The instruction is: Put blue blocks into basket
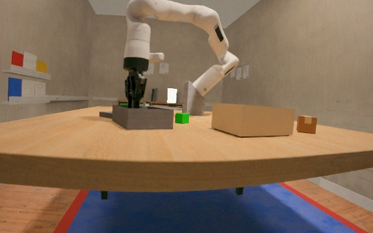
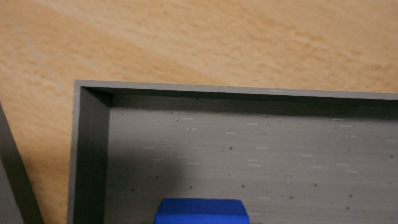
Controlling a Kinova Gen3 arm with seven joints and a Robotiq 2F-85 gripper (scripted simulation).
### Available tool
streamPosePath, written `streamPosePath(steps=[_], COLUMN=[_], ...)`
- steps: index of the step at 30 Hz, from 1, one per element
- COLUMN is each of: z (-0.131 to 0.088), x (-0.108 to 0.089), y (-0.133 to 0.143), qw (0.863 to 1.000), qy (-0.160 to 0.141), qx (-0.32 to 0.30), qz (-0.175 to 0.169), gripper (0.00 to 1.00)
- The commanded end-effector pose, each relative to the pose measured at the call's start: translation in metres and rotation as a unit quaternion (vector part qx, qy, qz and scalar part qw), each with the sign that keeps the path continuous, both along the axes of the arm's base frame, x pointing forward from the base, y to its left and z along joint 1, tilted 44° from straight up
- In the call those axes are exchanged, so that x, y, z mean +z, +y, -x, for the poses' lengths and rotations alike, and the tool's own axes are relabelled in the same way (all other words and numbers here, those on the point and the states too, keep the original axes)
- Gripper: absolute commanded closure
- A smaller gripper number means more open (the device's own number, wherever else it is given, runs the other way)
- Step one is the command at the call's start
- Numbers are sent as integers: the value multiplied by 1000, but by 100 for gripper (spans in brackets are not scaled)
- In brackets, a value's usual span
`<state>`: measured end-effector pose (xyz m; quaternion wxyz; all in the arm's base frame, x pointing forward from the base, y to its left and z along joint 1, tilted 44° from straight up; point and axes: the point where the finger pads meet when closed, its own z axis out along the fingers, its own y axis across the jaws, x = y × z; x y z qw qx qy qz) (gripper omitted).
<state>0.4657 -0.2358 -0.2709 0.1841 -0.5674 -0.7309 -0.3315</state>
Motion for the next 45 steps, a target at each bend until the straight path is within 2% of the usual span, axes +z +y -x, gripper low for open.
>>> streamPosePath(steps=[1,6,20,22,31,45], z=[0,1,8,8,12,14], x=[6,13,57,57,82,98], y=[-6,-13,-56,-56,-80,-96], qw=[1000,1000,1000,1000,1000,1000], qy=[-1,-1,-1,-1,-1,-1], qx=[-1,-1,-1,-1,-1,-1], qz=[1,1,1,1,1,1], gripper=[90,90,90,90,90,90])
